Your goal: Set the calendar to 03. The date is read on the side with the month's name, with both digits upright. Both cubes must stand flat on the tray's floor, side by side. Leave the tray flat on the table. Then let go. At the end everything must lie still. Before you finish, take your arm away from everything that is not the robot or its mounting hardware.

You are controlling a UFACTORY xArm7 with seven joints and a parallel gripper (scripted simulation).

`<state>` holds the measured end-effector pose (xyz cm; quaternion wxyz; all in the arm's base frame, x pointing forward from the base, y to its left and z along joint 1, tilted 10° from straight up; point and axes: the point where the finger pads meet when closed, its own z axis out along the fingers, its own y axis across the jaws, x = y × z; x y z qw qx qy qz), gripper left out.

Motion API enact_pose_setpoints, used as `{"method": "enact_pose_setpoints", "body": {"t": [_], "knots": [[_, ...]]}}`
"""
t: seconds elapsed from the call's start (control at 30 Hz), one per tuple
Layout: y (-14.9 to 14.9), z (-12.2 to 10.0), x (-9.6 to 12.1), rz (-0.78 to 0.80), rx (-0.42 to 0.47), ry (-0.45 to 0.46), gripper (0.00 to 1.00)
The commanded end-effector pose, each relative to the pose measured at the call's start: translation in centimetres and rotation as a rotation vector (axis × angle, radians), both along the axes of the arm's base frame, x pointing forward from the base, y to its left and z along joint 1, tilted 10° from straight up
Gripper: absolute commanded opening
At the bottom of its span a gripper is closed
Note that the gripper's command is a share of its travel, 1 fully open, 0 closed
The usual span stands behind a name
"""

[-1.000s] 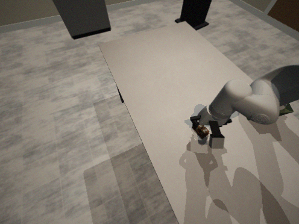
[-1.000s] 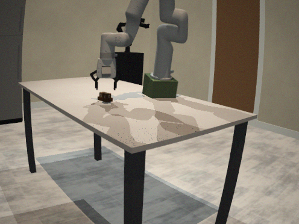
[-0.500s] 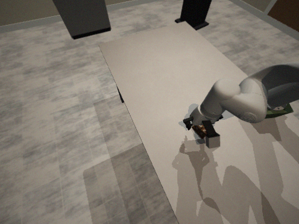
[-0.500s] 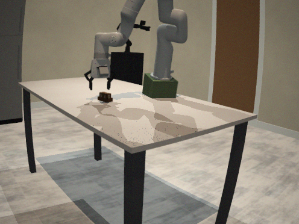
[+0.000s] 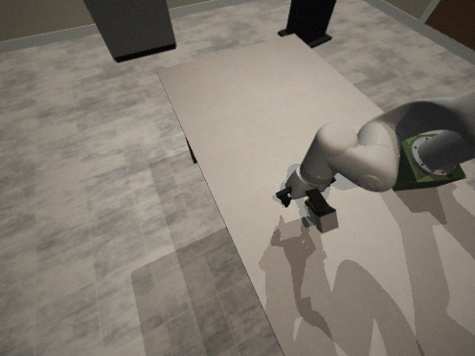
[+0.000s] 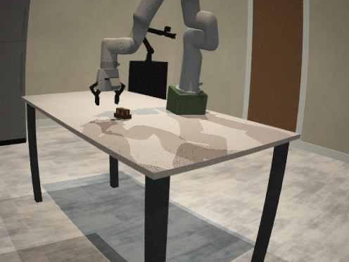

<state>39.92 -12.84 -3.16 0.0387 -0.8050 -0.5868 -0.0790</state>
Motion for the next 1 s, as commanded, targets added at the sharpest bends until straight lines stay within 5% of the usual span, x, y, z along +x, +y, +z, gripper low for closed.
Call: {"method": "enact_pose_setpoints", "body": {"t": [0.0,0.57,0.97], "knots": [[-0.9,0.0,1.1,0.019,0.002,-0.007,1.00],[-2.9,-0.2,3.2,0.148,-0.009,-0.028,1.00],[-2.5,-2.7,3.5,0.148,-0.009,-0.028,1.00]]}}
